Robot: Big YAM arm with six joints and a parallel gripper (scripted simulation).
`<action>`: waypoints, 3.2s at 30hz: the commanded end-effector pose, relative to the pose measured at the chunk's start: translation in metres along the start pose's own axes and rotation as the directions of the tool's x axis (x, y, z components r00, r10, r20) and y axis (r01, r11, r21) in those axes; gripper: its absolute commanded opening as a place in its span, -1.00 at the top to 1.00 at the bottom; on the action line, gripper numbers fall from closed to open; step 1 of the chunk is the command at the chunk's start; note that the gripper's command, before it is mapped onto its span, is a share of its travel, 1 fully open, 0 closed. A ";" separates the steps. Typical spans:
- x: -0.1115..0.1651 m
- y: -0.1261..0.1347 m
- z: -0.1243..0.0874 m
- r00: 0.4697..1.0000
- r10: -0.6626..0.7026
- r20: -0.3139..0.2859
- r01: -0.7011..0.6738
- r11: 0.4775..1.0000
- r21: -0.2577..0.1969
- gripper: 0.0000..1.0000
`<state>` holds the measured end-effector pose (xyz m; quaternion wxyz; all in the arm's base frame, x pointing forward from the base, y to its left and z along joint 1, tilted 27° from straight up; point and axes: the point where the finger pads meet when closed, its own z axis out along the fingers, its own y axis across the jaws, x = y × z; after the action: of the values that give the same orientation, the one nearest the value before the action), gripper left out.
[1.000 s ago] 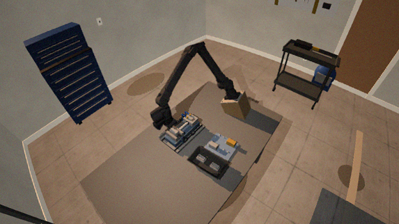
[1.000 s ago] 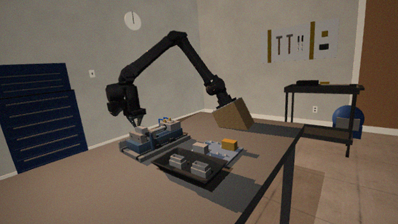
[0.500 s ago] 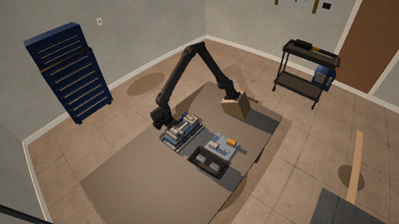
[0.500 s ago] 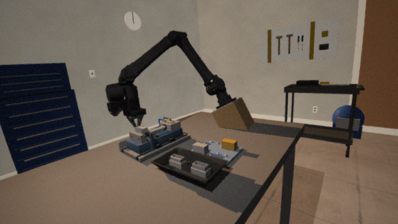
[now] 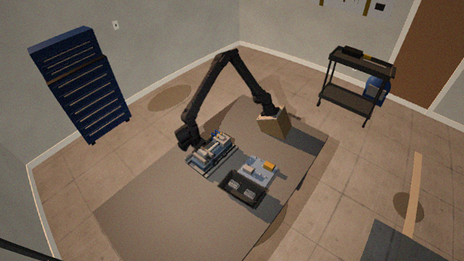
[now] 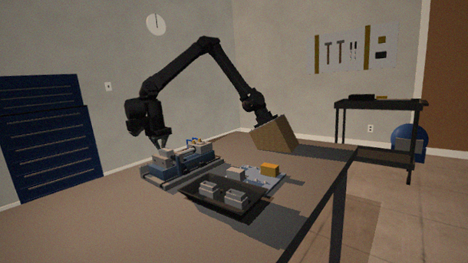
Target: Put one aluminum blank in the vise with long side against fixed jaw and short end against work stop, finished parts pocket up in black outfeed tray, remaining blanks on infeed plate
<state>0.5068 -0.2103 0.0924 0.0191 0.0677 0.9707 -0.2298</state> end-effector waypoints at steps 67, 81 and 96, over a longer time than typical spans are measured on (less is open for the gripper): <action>-0.019 -0.019 -0.091 0.998 0.002 0.065 -0.002 1.000 0.002 1.00; -0.018 -0.020 -0.112 0.998 0.003 0.070 -0.003 1.000 0.001 1.00; -0.016 -0.012 -0.098 0.999 -0.017 0.046 0.017 1.000 -0.001 1.00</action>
<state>0.5041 -0.1911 0.1694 0.0183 0.0624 0.9717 -0.2270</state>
